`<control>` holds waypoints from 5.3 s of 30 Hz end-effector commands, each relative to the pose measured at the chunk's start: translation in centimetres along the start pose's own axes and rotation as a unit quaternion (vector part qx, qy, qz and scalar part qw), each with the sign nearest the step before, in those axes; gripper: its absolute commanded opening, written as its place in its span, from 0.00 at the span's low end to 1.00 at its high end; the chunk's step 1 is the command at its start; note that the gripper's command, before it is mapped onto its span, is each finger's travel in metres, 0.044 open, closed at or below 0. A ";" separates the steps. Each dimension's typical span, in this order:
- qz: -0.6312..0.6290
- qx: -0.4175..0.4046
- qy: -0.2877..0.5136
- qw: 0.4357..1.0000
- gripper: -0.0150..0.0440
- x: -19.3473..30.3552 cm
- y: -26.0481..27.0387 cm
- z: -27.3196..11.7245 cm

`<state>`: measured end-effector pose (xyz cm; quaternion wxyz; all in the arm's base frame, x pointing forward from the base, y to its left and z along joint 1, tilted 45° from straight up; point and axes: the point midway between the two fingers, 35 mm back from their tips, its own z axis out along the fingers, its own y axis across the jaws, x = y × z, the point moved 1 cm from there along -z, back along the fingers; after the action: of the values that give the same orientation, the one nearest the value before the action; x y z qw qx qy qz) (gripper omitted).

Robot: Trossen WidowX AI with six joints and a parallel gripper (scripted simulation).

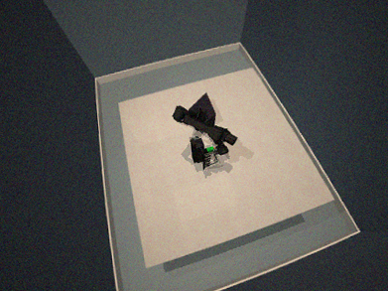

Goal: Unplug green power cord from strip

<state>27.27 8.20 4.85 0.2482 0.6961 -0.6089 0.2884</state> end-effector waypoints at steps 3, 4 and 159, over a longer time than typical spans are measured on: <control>-0.004 -0.006 -0.003 1.000 0.53 0.5 0.3 0.1; -0.004 -0.006 -0.003 1.000 0.53 0.6 0.3 0.1; -0.003 -0.006 -0.004 1.000 0.25 -3.7 0.4 1.1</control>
<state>26.81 10.05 1.58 0.2497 0.6971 -0.6102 0.2817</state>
